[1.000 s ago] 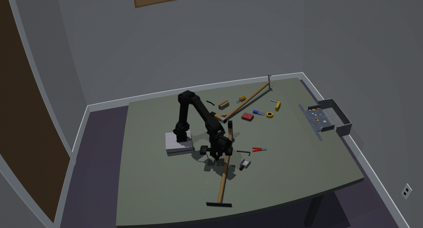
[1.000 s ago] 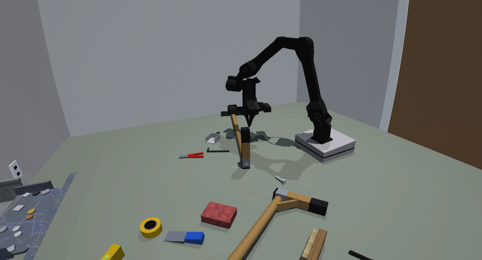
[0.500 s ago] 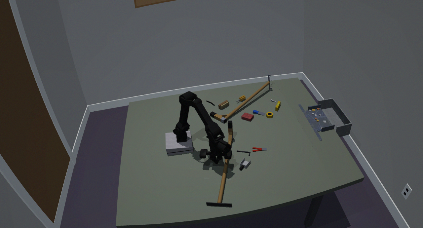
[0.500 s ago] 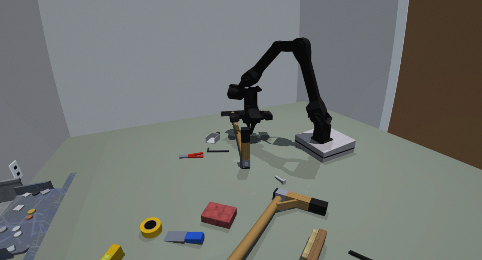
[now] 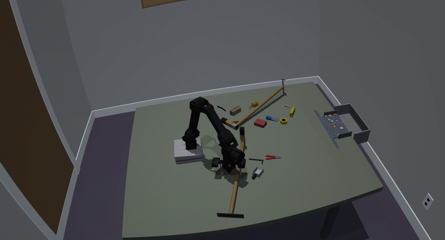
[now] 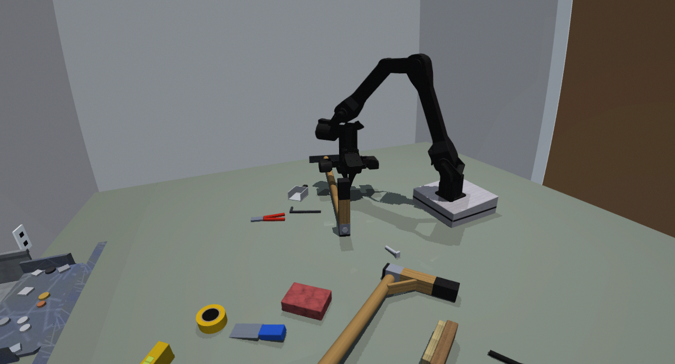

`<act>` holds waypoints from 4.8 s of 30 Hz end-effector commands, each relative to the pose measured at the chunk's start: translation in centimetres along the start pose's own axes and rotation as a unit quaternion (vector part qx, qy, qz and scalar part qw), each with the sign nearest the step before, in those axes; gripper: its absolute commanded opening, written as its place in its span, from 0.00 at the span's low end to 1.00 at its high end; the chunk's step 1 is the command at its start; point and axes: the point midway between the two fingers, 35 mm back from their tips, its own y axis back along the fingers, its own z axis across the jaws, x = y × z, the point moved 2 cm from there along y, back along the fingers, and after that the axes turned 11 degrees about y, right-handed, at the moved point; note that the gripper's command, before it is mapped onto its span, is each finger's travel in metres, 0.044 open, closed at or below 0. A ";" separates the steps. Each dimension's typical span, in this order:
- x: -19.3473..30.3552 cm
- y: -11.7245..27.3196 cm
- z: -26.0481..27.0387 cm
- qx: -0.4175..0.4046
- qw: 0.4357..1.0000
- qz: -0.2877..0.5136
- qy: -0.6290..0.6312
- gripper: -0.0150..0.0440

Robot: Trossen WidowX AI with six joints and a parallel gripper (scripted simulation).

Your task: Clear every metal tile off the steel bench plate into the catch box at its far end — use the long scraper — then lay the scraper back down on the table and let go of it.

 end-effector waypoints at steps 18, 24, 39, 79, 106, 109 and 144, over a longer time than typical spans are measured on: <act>0.7 0.2 -2.1 0.001 1.000 -0.001 -0.002 0.25; 0.8 0.2 -2.7 0.002 1.000 -0.001 -0.002 0.25; 1.2 0.2 -4.2 0.002 1.000 0.000 -0.002 0.25; 1.8 0.2 -8.1 0.004 1.000 0.000 -0.002 0.25; 1.9 0.6 -10.1 0.005 1.000 0.000 -0.001 0.25; 2.0 1.5 -10.2 0.006 1.000 0.001 -0.002 0.25; 1.8 14.0 -7.0 0.003 0.998 0.000 0.066 0.25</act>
